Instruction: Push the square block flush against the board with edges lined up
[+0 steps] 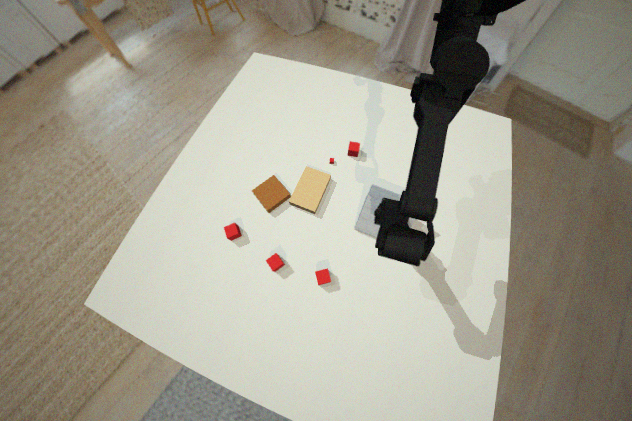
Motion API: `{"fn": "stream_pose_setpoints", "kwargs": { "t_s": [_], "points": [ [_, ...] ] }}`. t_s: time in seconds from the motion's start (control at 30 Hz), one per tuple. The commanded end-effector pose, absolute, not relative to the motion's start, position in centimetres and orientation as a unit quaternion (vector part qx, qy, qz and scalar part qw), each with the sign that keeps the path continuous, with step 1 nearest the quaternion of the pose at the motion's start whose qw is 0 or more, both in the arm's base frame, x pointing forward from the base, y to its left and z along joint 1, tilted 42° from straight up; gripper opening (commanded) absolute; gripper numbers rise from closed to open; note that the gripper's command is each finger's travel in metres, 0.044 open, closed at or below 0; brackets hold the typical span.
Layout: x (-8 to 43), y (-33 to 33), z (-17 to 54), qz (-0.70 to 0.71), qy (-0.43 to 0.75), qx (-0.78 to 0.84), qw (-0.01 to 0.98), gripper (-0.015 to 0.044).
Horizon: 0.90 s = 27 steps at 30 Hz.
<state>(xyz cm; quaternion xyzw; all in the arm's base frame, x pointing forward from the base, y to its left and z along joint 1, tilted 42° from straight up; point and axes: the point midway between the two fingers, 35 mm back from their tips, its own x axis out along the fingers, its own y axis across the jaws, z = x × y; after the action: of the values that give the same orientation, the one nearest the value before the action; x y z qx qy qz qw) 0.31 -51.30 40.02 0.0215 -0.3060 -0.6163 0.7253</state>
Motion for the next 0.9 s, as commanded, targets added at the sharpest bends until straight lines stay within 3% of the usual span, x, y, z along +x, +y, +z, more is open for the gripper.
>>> {"fn": "stream_pose_setpoints", "kwargs": {
  "t_s": [0.0, 0.87],
  "points": [
    [2.5, -52.5, 37.0, -0.62, -0.243, 0.034, 0.746, 0.0],
    [16.0, -52.1, 19.2, -0.51, 0.149, 0.027, 0.847, 0.0]
  ]
}}
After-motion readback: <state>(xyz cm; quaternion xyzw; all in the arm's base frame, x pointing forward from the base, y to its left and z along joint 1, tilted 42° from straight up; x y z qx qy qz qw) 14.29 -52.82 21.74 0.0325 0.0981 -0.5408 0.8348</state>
